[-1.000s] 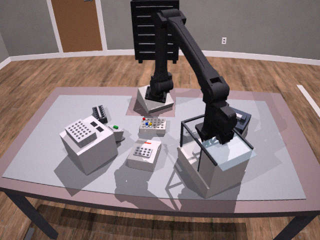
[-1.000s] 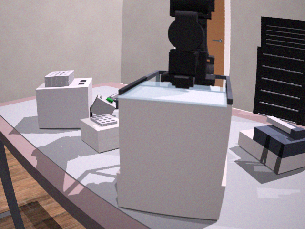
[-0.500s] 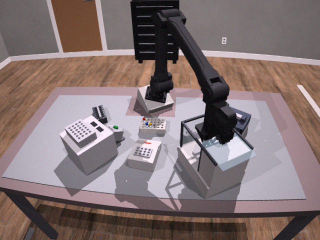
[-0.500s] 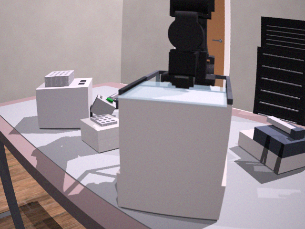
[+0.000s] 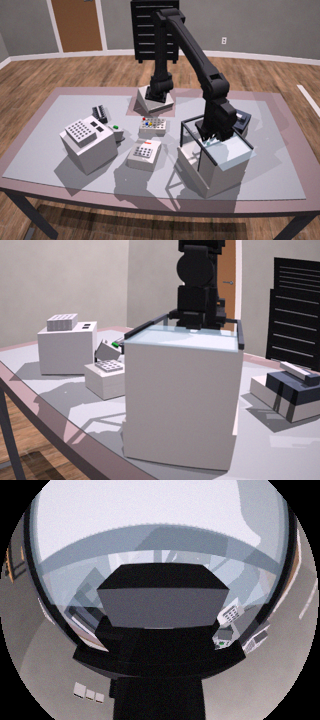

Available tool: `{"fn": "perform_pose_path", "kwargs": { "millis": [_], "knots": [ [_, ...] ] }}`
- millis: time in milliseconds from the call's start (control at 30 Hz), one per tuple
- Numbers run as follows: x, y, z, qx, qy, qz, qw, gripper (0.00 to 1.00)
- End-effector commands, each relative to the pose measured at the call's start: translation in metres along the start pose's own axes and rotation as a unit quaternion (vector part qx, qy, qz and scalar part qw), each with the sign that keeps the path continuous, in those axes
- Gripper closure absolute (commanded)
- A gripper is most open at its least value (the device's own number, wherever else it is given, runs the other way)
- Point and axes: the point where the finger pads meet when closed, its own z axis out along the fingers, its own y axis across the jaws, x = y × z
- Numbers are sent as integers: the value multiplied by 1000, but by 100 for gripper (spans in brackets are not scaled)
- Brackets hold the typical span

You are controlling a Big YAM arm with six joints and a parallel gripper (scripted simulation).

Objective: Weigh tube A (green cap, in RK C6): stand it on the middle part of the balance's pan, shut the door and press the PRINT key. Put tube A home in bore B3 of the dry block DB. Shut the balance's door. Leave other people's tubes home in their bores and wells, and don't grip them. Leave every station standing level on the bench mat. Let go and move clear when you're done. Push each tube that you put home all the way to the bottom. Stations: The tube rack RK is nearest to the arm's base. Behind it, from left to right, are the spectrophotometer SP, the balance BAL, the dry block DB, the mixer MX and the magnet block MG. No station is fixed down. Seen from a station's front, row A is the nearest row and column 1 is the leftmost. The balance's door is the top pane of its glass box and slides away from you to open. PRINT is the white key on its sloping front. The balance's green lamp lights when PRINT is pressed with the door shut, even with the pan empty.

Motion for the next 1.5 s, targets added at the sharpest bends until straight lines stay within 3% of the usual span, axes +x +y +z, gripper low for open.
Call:
{"fn": "perform_pose_path", "kwargs": {
  "millis": [0, 267, 300, 333, 667, 833, 1233, 1467],
  "knots": [
    [-23, 3, -32, -3, -32, 3, 999, 64],
    [-15, 1, -20, -1, -20, 1, 1000, 64],
    [-23, 2, -38, -3, -34, 3, 999, 64],
    [-23, 3, -42, -3, -38, 3, 999, 64],
    [-22, 2, -60, -2, -38, 3, 999, 64],
    [-22, 2, -58, -2, -30, 3, 1000, 64],
    [-20, 1, -85, -2, -39, 3, 999, 64],
    [-20, 1, -88, -2, -33, 3, 999, 64]
  ]
}}
